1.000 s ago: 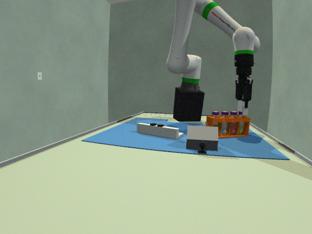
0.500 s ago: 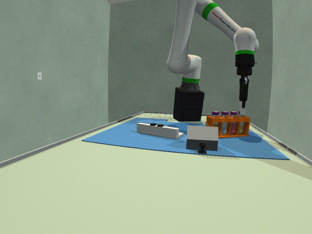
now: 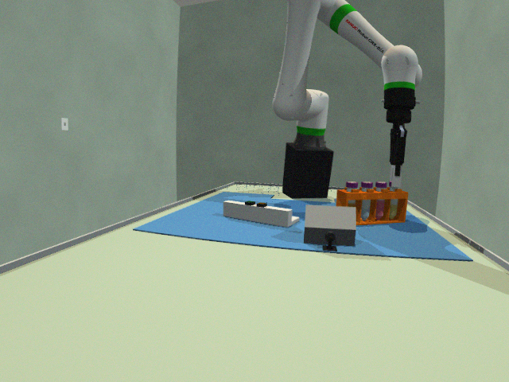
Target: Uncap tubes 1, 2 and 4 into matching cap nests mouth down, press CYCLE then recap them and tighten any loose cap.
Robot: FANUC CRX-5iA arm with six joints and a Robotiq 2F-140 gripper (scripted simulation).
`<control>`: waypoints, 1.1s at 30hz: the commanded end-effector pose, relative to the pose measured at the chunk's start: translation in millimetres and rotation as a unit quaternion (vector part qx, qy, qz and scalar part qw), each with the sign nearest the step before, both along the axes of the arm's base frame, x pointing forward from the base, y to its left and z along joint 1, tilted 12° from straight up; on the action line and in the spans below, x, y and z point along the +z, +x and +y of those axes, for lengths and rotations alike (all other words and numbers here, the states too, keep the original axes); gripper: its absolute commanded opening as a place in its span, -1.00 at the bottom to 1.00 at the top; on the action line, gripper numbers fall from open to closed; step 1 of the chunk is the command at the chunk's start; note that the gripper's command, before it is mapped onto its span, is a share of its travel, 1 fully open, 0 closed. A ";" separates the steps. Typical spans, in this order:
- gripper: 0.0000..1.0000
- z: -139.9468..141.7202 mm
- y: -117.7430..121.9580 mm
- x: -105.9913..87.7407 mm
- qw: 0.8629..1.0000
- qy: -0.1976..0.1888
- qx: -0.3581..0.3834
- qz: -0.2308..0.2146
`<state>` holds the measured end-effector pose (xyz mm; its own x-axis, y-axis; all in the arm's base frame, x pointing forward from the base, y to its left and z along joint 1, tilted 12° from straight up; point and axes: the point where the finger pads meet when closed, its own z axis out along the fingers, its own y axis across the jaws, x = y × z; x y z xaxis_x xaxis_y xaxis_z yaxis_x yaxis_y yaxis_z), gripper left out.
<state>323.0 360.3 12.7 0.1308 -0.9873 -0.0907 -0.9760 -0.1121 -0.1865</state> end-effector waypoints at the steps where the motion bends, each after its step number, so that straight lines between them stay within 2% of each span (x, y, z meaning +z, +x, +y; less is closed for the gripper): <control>1: -1.00 -0.1 0.1 0.1 0.994 -0.018 0.103 -0.011; 4: -1.00 -0.1 0.1 0.2 0.984 -0.031 0.176 -0.020; 7: -1.00 -0.1 0.1 0.2 0.967 -0.044 0.248 -0.028; 9: -1.00 -0.1 0.1 0.2 0.967 -0.044 0.248 -0.028; 14: -1.00 -0.1 0.1 0.4 0.928 -0.064 0.364 -0.041; 19: -1.00 -0.1 0.0 0.5 0.877 -0.083 0.471 -0.054; 28: -1.00 -0.1 0.0 0.5 0.875 -0.084 0.473 -0.054; 29: -0.31 -0.1 0.0 0.5 0.875 -0.084 0.473 -0.054; 33: -0.31 -0.1 0.0 0.5 0.875 -0.084 0.473 -0.054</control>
